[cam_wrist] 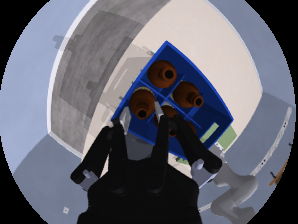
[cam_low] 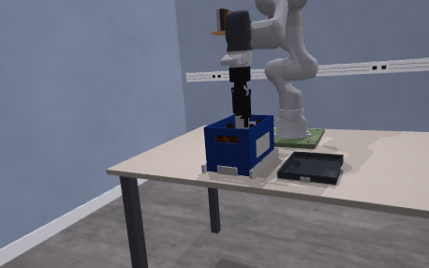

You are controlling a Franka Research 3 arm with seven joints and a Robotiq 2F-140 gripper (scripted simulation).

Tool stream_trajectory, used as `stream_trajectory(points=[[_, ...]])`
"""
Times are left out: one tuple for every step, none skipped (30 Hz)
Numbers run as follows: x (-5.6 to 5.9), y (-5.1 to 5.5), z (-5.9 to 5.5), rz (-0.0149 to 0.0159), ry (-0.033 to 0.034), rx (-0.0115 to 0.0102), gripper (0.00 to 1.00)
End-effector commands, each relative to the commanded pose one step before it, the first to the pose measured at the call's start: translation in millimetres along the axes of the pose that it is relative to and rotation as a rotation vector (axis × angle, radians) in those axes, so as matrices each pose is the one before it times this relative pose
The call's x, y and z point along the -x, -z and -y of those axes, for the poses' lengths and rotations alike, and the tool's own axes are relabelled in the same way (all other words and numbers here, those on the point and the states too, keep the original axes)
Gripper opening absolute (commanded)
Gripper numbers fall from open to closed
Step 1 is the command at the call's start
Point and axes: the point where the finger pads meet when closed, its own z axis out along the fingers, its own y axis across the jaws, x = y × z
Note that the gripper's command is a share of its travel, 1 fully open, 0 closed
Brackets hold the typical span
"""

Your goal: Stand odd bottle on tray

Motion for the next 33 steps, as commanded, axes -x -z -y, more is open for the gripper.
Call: stream_trajectory(points=[[-0.96, -1.27, -0.49, 0.00034, -0.00443, -0.00213, 0.44], [0.0, 0.0, 0.0, 0.0, 0.0, 0.0, 0.44], [0.0, 0.0, 0.0, 0.0, 0.0, 0.0, 0.44], [0.0, 0.0, 0.0, 0.0, 0.0, 0.0, 0.1], [0.0, 0.0, 0.0, 0.0, 0.0, 0.0, 0.1], [0.0, 0.0, 0.0, 0.0, 0.0, 0.0, 0.1], [0.0, 0.0, 0.0, 0.0, 0.0, 0.0, 0.1], [0.0, 0.0, 0.0, 0.0, 0.0, 0.0, 0.1], [0.0, 0.0, 0.0, 0.0, 0.0, 0.0, 0.1], [0.0, 0.0, 0.0, 0.0, 0.0, 0.0, 0.1], [0.0, 0.0, 0.0, 0.0, 0.0, 0.0, 0.1], [0.0, 0.0, 0.0, 0.0, 0.0, 0.0, 0.1], [0.0, 0.0, 0.0, 0.0, 0.0, 0.0, 0.1], [0.0, 0.0, 0.0, 0.0, 0.0, 0.0, 0.1], [0.0, 0.0, 0.0, 0.0, 0.0, 0.0, 0.1], [0.0, 0.0, 0.0, 0.0, 0.0, 0.0, 0.1], [0.0, 0.0, 0.0, 0.0, 0.0, 0.0, 0.1], [0.0, 0.0, 0.0, 0.0, 0.0, 0.0, 0.1], [0.0, 0.0, 0.0, 0.0, 0.0, 0.0, 0.1], [0.0, 0.0, 0.0, 0.0, 0.0, 0.0, 0.1], [0.0, 0.0, 0.0, 0.0, 0.0, 0.0, 0.1], [0.0, 0.0, 0.0, 0.0, 0.0, 0.0, 0.1], [0.0, 0.0, 0.0, 0.0, 0.0, 0.0, 0.1], [0.0, 0.0, 0.0, 0.0, 0.0, 0.0, 0.1], [0.0, 0.0, 0.0, 0.0, 0.0, 0.0, 0.1], [0.0, 0.0, 0.0, 0.0, 0.0, 0.0, 0.1], [0.0, 0.0, 0.0, 0.0, 0.0, 0.0, 0.1], [0.0, 0.0, 0.0, 0.0, 0.0, 0.0, 0.1], [0.0, 0.0, 0.0, 0.0, 0.0, 0.0, 0.1], [0.0, 0.0, 0.0, 0.0, 0.0, 0.0, 0.1], [0.0, 0.0, 0.0, 0.0, 0.0, 0.0, 0.1], [0.0, 0.0, 0.0, 0.0, 0.0, 0.0, 0.1], [0.0, 0.0, 0.0, 0.0, 0.0, 0.0, 0.1]])
